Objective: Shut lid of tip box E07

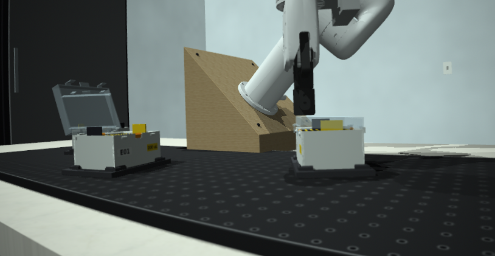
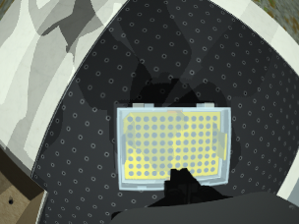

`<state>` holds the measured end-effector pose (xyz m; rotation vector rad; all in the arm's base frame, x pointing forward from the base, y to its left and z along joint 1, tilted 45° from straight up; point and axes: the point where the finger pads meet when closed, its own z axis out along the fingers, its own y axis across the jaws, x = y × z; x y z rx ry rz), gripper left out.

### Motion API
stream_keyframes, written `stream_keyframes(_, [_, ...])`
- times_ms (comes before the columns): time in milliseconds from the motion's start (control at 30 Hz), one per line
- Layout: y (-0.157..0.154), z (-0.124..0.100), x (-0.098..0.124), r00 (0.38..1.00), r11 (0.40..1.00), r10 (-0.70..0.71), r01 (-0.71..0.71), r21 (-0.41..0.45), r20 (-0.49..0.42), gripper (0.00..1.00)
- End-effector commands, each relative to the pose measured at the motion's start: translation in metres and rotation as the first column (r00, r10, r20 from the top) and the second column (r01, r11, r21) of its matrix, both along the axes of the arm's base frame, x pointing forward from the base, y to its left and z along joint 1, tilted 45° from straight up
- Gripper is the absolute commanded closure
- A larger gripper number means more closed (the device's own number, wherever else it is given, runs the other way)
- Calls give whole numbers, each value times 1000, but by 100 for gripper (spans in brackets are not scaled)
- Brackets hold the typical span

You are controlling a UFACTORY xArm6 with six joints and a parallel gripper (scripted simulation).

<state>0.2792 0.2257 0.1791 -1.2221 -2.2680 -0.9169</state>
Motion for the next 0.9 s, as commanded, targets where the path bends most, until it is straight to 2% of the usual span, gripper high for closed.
stream_keyframes(0, [1, 0, 1, 1000, 1000, -1, 1, 0, 2, 100])
stream_keyframes(867, [5, -4, 1, 1000, 1000, -1, 1, 1, 2, 100])
